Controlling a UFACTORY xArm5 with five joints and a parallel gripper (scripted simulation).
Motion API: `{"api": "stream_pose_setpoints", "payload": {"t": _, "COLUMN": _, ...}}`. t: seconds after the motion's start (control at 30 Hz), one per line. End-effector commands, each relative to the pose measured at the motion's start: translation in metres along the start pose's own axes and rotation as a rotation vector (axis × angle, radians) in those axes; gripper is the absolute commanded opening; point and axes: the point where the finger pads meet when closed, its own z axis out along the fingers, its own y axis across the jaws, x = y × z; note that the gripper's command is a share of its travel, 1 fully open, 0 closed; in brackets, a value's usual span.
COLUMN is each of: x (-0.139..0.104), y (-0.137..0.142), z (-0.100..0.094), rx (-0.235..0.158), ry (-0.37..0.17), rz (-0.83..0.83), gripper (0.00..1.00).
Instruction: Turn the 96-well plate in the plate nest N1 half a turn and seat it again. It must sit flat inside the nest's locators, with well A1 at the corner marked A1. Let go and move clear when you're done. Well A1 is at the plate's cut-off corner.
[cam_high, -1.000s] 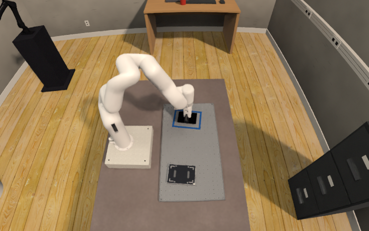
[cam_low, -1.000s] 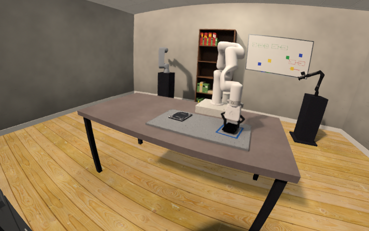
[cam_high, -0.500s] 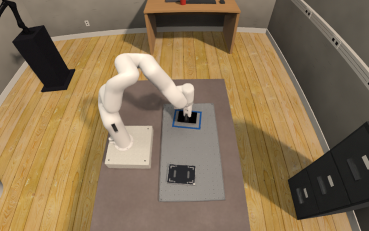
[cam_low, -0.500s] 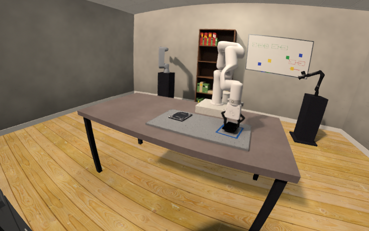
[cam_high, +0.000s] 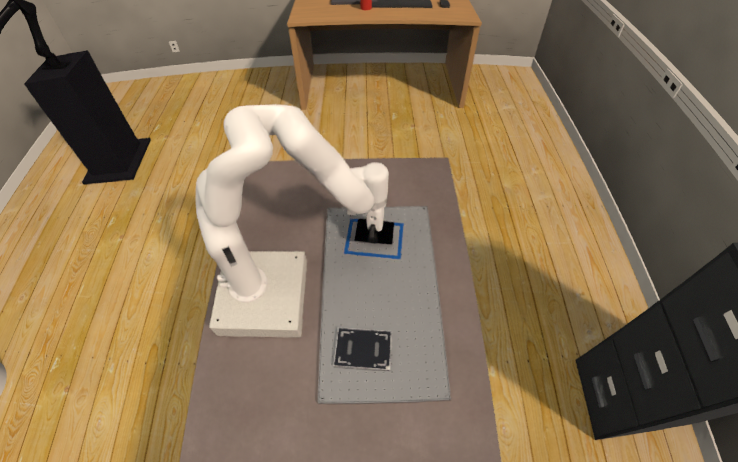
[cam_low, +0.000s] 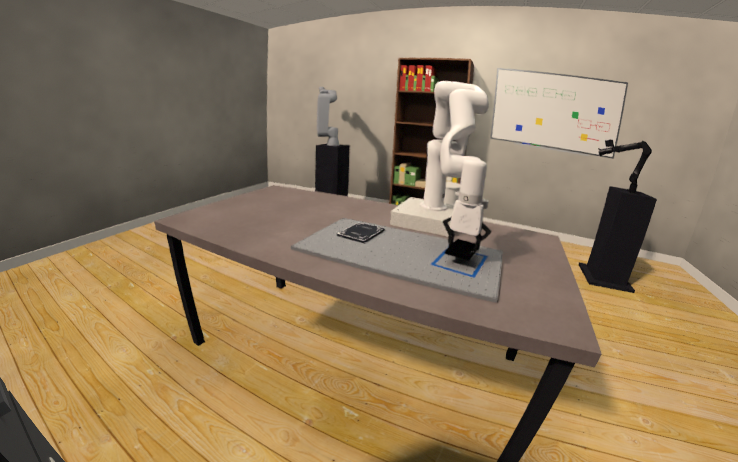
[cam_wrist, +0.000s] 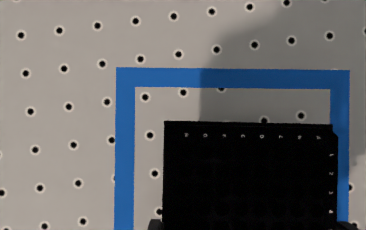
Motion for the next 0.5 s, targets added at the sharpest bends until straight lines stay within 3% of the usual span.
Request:
{"api": "stream_pose_setpoints", "payload": {"t": 0.0, "x": -0.001, "y": 0.001, "z": -0.007, "rx": 0.003, "ry": -0.006, "rz": 0.000, "gripper": 0.00}}
{"api": "stream_pose_setpoints", "payload": {"t": 0.47, "x": -0.001, "y": 0.001, "z": -0.027, "rx": 0.003, "ry": -0.006, "rz": 0.000, "gripper": 0.00}}
